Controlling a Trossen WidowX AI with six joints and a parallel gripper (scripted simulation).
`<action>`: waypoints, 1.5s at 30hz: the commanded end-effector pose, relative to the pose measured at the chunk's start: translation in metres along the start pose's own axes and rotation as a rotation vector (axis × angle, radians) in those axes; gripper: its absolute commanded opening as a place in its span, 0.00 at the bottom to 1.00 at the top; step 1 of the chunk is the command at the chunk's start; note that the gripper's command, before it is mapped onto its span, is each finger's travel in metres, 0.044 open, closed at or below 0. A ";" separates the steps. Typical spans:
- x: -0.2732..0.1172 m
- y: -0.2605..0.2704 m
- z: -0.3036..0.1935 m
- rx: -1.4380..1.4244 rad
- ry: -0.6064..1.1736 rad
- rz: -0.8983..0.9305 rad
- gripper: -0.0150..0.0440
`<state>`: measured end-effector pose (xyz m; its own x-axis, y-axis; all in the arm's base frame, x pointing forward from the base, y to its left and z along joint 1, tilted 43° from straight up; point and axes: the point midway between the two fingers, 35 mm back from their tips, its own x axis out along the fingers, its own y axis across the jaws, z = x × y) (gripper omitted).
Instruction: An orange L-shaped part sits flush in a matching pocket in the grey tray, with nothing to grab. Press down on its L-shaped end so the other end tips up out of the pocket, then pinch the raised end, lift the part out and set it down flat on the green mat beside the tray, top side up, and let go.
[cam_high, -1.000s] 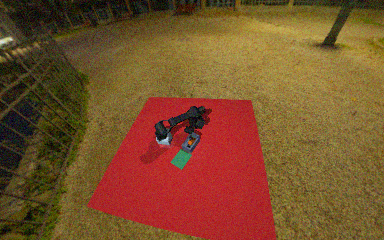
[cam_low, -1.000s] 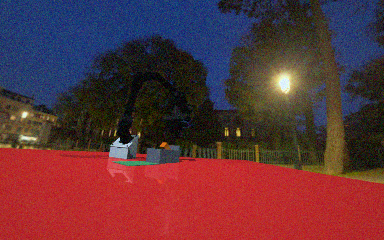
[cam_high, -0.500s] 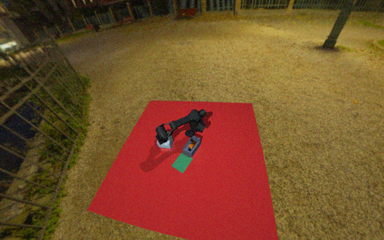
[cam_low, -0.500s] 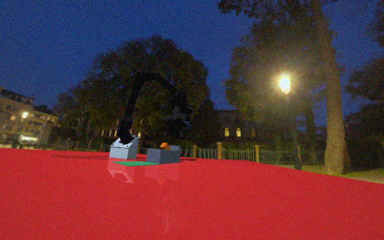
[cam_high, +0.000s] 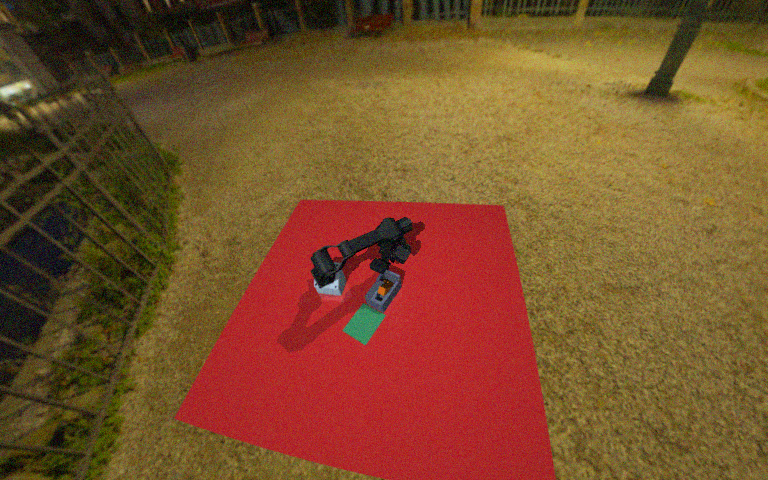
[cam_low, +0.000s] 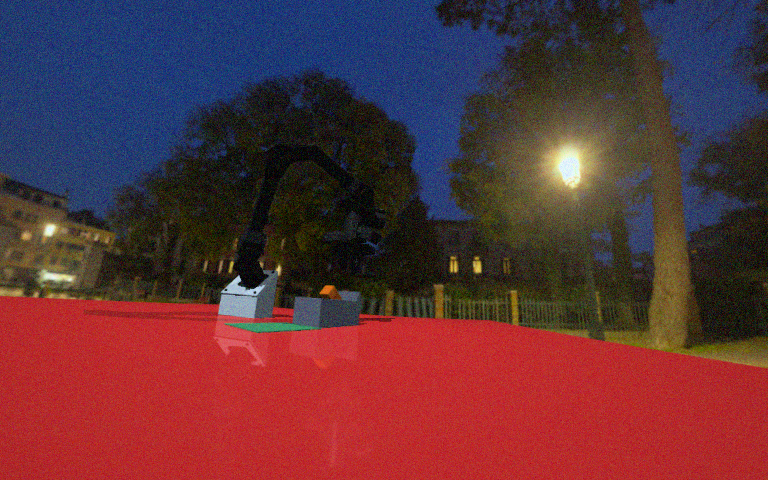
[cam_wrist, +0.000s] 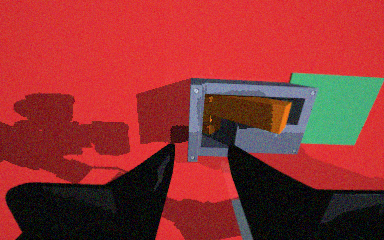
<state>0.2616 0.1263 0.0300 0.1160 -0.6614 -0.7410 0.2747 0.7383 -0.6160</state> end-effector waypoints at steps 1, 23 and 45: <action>0.000 -0.004 0.001 -0.079 0.000 -0.001 0.69; -0.003 -0.076 0.010 -1.556 0.001 0.000 0.73; 0.028 -0.076 0.010 -1.556 0.001 -0.001 0.73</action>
<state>0.2547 0.0596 0.0671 0.1201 -0.6570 -0.7442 -0.9472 0.1487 -0.2842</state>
